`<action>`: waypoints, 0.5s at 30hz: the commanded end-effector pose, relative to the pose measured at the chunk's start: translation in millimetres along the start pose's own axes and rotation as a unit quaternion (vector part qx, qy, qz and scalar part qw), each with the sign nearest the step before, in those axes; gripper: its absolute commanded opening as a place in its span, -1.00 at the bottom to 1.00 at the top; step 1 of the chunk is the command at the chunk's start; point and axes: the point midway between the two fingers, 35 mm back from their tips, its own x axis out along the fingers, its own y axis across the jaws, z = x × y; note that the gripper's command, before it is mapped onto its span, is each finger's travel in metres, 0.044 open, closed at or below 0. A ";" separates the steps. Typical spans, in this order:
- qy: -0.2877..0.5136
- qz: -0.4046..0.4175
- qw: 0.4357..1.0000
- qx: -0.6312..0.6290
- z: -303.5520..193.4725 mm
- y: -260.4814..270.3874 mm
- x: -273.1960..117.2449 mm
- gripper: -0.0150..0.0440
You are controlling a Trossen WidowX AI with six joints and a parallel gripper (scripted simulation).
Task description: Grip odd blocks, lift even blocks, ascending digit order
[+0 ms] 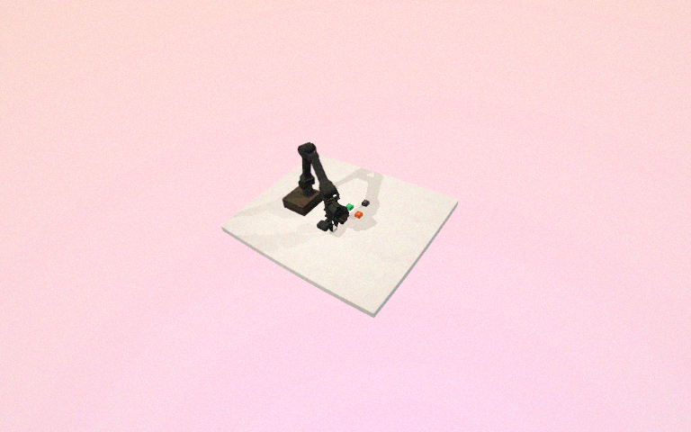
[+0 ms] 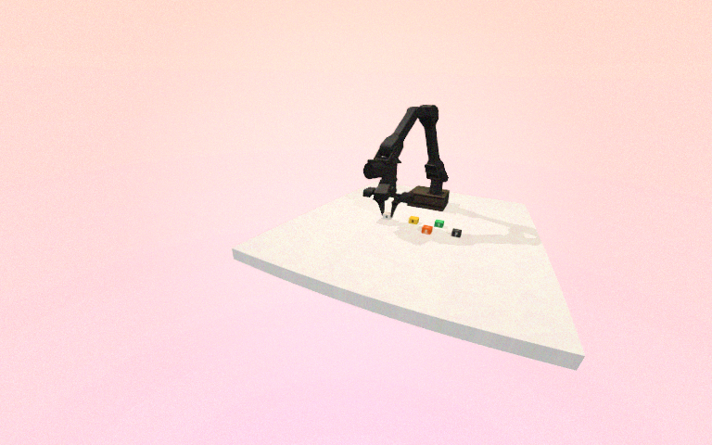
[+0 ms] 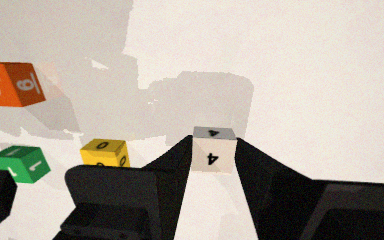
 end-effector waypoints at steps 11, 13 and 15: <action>-0.006 -0.003 1.000 -0.002 3.0 -1.5 -6.8 -0.08; -0.006 -0.003 1.000 -0.002 3.0 -1.5 -6.6 -0.08; -0.006 -0.003 1.000 -0.002 3.1 -1.5 -4.4 -0.08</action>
